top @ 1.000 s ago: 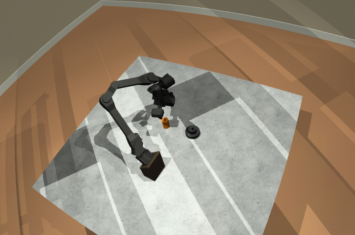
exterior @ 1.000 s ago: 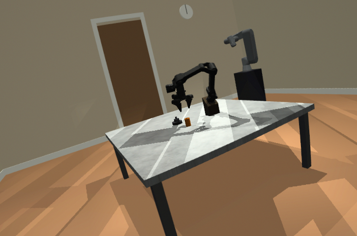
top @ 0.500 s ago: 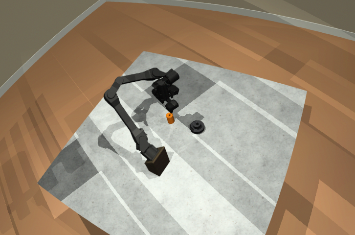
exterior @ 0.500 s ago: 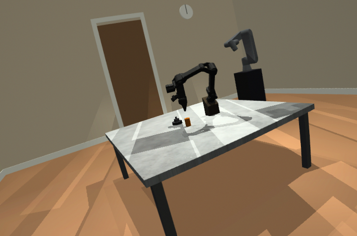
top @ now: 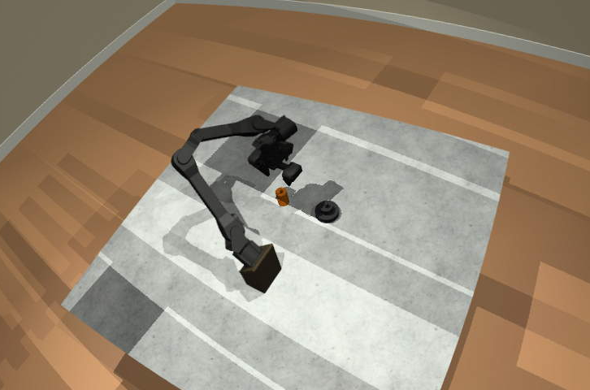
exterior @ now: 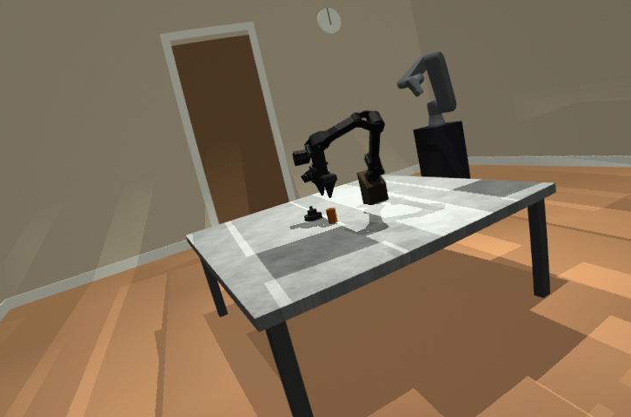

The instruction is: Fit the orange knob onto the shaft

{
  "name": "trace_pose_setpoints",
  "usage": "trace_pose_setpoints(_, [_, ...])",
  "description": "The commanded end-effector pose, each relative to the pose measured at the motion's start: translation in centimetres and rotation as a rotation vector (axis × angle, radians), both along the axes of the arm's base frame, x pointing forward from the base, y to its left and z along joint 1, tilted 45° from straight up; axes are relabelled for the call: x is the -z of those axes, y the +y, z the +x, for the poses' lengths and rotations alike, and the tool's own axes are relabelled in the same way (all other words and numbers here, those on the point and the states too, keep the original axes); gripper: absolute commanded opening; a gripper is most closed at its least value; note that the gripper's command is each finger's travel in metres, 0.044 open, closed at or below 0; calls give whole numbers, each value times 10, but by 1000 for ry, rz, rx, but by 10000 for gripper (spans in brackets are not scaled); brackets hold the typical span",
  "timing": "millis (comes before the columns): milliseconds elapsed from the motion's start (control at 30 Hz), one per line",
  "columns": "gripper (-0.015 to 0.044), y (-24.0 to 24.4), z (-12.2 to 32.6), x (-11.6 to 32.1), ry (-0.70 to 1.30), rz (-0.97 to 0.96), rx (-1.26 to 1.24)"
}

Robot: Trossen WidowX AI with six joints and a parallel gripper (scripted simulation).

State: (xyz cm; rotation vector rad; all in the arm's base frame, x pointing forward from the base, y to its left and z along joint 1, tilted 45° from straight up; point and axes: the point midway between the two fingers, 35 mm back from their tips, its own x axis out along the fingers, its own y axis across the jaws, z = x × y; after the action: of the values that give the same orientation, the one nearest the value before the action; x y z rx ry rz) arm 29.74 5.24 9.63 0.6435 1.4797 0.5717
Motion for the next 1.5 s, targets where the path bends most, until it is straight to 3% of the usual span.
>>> trace_pose_setpoints(0, [440, 20, -4, 17, 11, 5, -14])
trace_pose_setpoints(1467, [440, 67, -3, 65, 11, 6, -14])
